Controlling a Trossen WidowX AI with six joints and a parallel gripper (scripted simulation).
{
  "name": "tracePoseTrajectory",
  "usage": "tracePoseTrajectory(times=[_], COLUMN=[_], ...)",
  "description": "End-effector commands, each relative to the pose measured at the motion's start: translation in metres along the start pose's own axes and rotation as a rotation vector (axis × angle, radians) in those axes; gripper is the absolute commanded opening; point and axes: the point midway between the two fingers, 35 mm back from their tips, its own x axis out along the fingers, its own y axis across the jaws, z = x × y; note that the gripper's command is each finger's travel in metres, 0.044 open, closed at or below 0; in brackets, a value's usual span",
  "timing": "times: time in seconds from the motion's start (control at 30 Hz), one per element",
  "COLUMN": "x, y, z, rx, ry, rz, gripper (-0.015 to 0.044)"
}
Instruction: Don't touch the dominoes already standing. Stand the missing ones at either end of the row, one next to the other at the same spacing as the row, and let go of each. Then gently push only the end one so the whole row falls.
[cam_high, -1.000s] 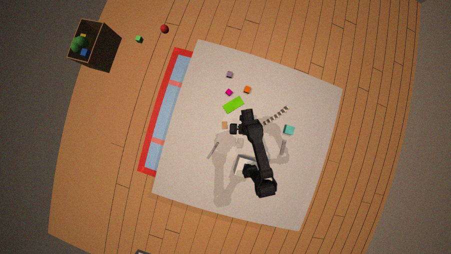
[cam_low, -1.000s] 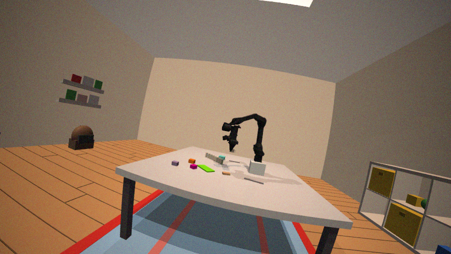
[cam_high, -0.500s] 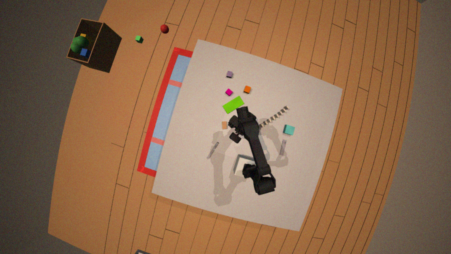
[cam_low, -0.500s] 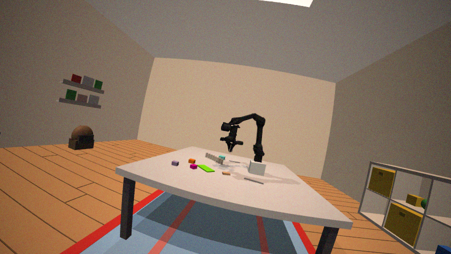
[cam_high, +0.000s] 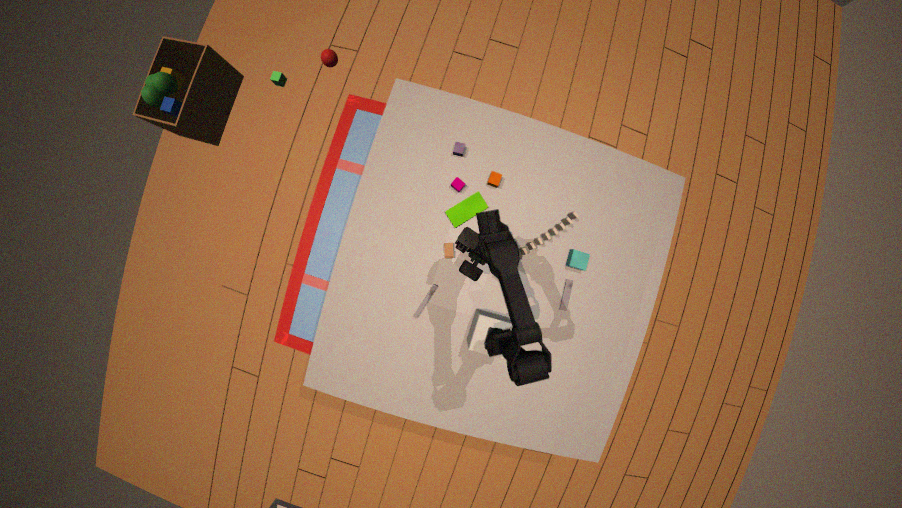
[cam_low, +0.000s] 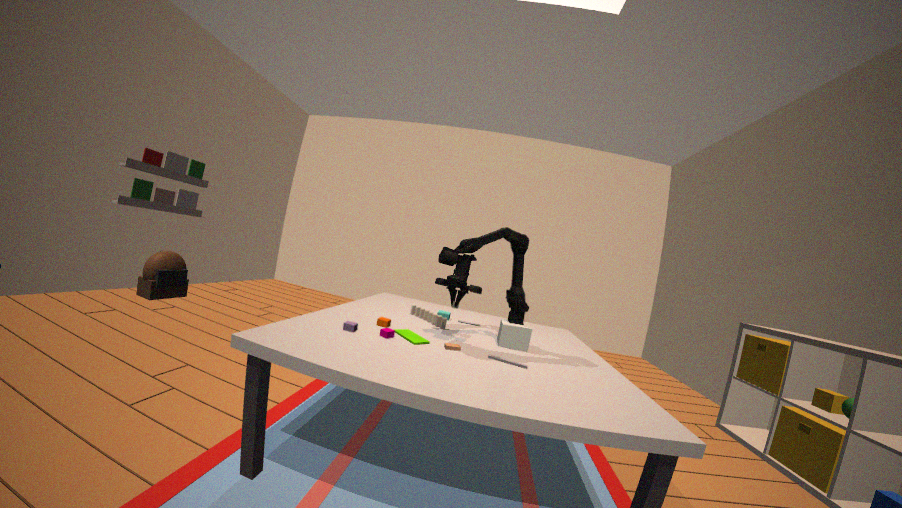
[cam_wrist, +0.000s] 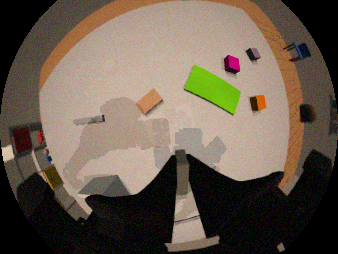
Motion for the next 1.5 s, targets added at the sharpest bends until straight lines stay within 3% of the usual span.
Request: tracePoseTrajectory(times=[0.0,0.7,1.47], x=[0.014,0.057,0.054], y=[-0.007,-0.048,-0.058], z=[0.006,0.026,0.007], rx=[0.047,0.223,0.226], ry=[-0.080,-0.564,-1.037], rz=[0.013,0.026,0.031], gripper=[0.0030,0.0030,0.0030])
